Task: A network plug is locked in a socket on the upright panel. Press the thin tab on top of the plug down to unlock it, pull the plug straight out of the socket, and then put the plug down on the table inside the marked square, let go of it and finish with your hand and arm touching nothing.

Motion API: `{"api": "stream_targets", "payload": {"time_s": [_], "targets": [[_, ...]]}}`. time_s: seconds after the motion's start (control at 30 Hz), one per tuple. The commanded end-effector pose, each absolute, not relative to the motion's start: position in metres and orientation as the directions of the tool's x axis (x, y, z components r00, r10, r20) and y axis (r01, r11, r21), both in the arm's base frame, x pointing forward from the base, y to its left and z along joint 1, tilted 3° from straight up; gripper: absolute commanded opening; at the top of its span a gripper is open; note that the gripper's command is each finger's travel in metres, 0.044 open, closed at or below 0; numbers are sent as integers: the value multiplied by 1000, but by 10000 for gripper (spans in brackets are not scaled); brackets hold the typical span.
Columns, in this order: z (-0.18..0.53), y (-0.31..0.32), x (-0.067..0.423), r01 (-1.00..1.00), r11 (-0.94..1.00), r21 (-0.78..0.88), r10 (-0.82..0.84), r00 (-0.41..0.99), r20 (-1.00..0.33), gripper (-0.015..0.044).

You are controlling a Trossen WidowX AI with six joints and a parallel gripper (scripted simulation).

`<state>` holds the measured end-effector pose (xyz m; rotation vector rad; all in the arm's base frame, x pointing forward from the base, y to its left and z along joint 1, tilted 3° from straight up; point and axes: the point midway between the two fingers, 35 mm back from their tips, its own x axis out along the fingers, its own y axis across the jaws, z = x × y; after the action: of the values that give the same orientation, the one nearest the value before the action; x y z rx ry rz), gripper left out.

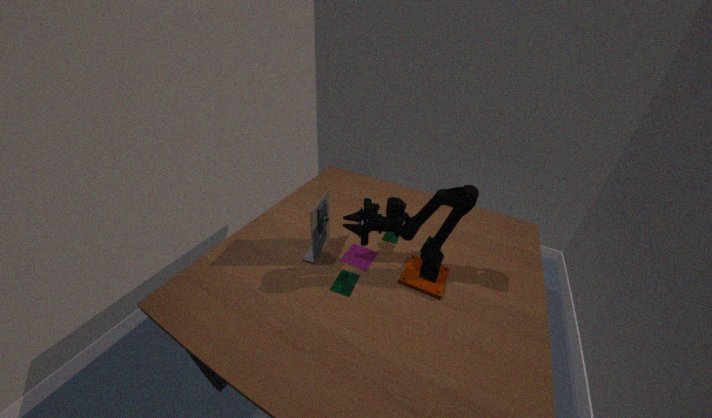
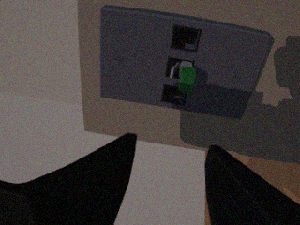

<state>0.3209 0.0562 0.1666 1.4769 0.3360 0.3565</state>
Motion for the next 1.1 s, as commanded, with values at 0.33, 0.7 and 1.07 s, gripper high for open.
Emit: {"api": "stream_targets", "payload": {"time_s": [0.33, 0.7, 1.07], "targets": [[163, 59, 342, -17, 52, 998, 427, 904, -7, 156], [165, 62, 357, -19, 52, 998, 427, 904, -5, 156], [165, 65, 373, -20, 52, 998, 427, 904, -4, 156]]}}
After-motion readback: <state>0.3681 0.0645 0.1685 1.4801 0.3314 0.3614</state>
